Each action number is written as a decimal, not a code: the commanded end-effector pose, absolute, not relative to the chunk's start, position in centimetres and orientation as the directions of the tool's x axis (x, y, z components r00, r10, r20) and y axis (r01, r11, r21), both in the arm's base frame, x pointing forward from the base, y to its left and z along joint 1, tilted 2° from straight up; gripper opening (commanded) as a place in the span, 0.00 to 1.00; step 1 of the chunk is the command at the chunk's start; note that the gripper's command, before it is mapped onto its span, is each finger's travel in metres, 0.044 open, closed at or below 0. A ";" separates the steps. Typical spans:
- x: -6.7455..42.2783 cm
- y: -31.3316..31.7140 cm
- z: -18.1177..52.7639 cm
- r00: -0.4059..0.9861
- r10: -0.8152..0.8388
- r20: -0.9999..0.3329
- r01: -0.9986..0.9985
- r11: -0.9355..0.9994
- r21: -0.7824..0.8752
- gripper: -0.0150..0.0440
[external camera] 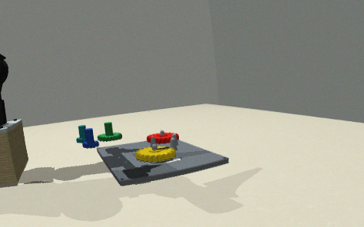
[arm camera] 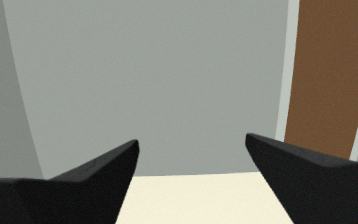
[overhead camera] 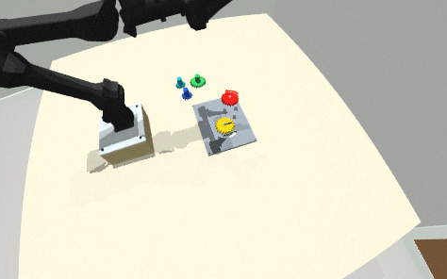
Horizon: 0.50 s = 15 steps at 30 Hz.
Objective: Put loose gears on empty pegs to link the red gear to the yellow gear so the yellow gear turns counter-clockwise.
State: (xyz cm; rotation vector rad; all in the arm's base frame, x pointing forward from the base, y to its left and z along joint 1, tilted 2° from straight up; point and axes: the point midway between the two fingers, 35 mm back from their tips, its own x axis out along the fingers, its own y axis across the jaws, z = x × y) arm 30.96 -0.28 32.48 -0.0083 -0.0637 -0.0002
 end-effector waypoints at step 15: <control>34.9 10.5 13.3 0.614 0.195 -0.765 -0.032 0.974 0.223 1.00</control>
